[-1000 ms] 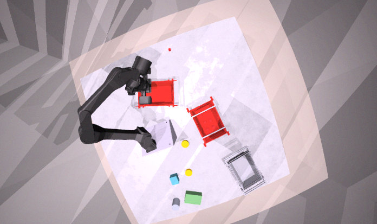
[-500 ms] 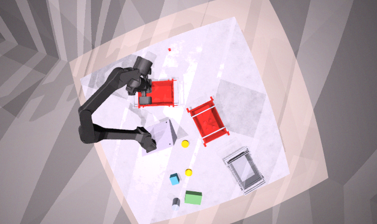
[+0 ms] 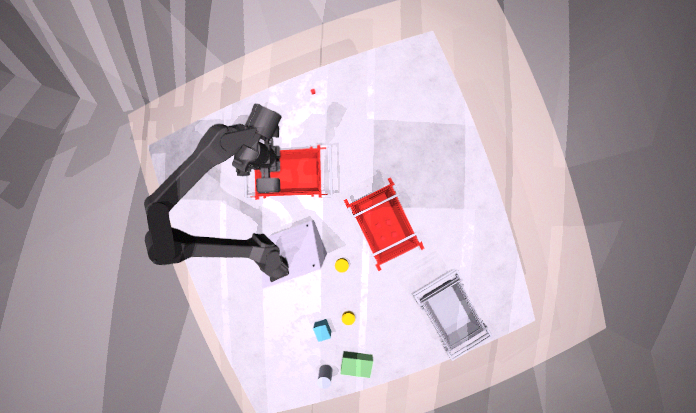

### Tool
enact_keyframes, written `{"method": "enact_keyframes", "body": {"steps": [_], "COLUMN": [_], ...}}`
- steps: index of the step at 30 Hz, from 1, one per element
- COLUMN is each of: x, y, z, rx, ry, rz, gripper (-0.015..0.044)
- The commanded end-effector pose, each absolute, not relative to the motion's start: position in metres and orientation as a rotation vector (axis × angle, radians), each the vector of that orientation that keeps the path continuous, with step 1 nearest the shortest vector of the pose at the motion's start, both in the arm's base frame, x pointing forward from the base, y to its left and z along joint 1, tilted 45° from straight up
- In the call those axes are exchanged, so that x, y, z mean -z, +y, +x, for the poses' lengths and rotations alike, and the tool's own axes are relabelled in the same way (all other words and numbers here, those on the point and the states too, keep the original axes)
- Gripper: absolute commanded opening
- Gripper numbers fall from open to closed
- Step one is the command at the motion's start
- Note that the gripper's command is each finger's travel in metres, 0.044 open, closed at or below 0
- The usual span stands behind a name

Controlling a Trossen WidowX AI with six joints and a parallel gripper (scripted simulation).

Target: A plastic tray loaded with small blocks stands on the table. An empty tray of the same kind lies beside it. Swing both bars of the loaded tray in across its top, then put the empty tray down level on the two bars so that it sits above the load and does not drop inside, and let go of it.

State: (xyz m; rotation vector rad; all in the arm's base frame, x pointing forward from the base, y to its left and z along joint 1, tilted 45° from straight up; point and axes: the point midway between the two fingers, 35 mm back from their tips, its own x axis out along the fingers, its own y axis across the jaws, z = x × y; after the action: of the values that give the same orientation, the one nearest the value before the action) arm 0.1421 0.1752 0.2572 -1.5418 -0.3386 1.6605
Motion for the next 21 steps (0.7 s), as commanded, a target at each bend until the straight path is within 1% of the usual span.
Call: {"method": "enact_keyframes", "body": {"steps": [1,12,21], "x": [-0.2564,-0.2564,-0.2632], "y": [0.1748,0.1748,0.1674], "z": [0.1423,0.1423,0.1423], "rx": [-1.661,-1.661,-1.663], "ry": [-0.330,-0.330,-0.329], "rz": [-1.541,-1.541,-1.544], "gripper": [0.0000,0.0000,0.0236]}}
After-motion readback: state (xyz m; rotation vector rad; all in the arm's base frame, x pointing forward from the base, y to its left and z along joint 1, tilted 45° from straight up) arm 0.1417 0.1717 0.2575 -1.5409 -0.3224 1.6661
